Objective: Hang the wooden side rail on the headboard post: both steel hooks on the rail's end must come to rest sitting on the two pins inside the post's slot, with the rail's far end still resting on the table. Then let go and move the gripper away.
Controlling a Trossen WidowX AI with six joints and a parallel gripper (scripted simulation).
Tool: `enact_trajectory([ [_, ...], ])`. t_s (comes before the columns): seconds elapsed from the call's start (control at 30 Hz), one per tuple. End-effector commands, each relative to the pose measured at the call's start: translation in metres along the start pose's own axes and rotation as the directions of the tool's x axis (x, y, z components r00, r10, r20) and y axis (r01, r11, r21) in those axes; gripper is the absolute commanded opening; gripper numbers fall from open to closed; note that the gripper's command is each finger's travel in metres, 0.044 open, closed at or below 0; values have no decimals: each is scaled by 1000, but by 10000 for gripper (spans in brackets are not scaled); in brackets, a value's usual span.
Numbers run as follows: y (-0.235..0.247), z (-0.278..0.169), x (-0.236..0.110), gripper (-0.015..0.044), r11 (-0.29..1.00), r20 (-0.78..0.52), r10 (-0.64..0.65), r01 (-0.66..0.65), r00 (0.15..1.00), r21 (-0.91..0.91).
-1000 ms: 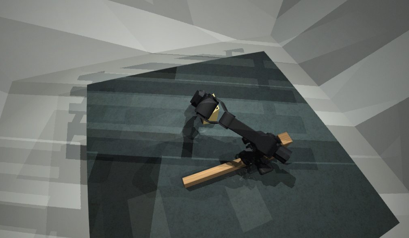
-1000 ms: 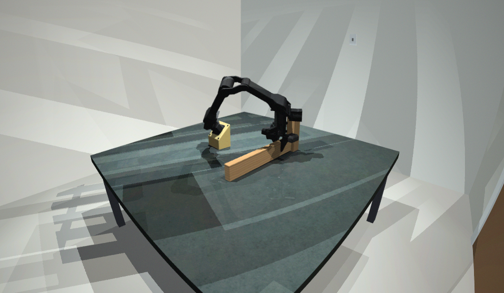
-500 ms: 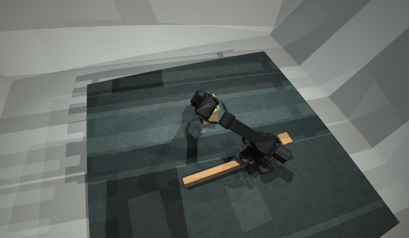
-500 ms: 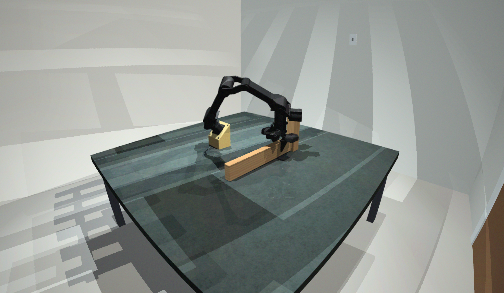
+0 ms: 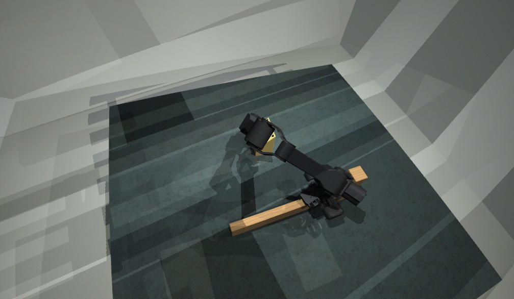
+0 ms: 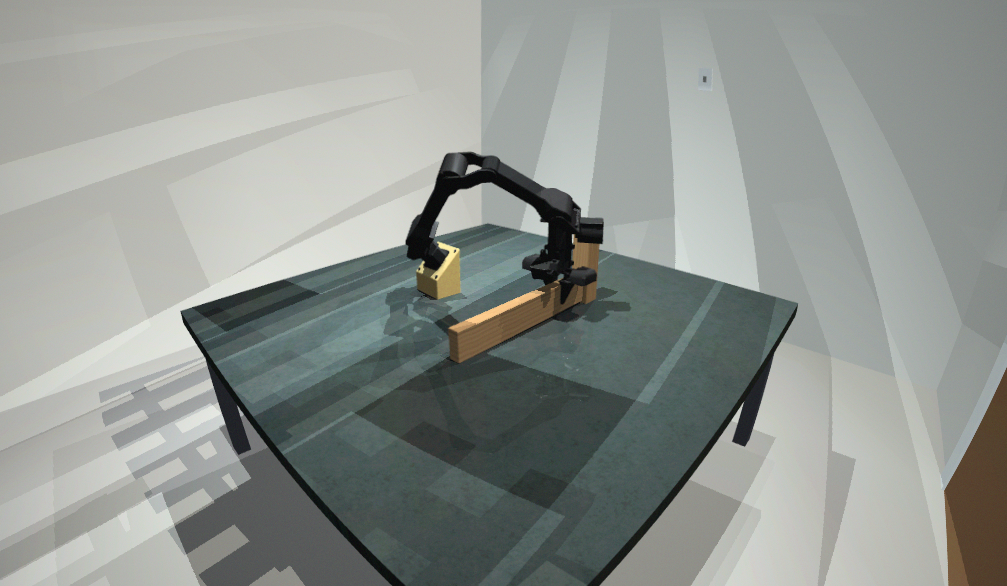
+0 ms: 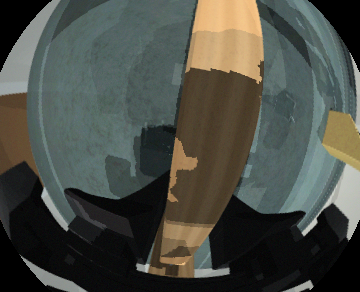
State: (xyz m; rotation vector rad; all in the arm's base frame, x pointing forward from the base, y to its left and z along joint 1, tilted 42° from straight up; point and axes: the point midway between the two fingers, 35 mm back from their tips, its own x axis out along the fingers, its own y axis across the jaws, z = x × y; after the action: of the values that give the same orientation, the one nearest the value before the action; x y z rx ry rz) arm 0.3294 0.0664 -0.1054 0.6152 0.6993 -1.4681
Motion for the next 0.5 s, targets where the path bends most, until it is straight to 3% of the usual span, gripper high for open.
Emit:
enact_trajectory([
  [0.0, 0, 0, 0, 131, 1000, 0, 0, 0, 1000, 0],
  [0.37, 1, 0, -16, 420, 1000, -2, 2, -2, 1000, 0],
  [0.47, 0, 0, -36, 440, 1000, -5, 4, -4, 1000, 0],
])
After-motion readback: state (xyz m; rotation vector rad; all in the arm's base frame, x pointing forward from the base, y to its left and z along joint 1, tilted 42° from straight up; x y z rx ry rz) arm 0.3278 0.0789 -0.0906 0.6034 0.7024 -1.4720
